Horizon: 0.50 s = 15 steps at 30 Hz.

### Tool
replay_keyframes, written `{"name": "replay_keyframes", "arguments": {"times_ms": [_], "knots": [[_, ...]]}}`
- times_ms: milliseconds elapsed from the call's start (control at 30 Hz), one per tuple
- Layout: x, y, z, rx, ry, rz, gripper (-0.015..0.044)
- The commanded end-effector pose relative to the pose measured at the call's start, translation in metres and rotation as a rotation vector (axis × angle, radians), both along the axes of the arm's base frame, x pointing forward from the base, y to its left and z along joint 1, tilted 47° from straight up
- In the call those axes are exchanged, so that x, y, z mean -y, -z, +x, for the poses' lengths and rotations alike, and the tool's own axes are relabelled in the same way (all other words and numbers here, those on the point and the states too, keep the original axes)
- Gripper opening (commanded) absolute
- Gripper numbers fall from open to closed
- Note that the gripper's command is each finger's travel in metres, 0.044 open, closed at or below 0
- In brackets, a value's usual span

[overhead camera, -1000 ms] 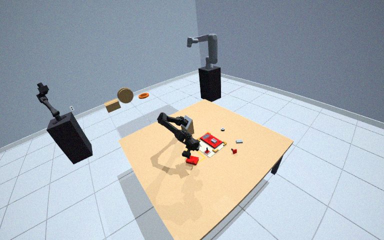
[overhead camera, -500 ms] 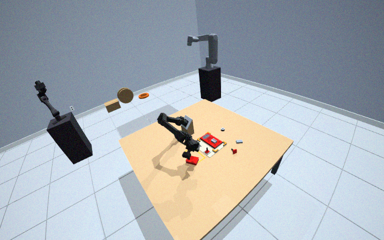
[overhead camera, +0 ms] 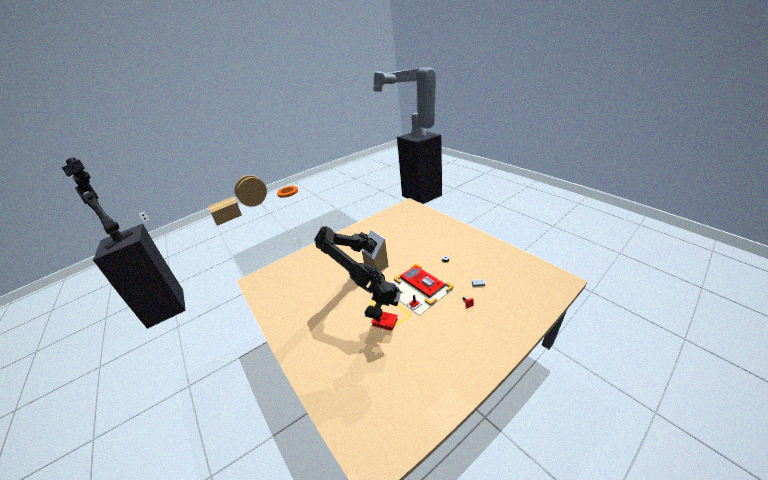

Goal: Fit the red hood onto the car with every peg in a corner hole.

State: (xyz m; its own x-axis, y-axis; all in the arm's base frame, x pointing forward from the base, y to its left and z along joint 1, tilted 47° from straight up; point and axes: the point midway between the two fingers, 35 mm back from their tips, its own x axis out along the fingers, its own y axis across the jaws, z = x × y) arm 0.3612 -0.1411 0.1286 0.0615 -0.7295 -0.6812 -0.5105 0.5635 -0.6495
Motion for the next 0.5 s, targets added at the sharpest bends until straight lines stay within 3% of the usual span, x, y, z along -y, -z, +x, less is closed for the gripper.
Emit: {"name": "replay_keyframes", "arguments": {"times_ms": [0,467], "knots": [[0.0021,0.0056,-0.0012,-0.009,-0.004,0.004,0.044],[0.0103,0.0138,-0.001,-0.009,-0.004,0.003,0.044]]}}
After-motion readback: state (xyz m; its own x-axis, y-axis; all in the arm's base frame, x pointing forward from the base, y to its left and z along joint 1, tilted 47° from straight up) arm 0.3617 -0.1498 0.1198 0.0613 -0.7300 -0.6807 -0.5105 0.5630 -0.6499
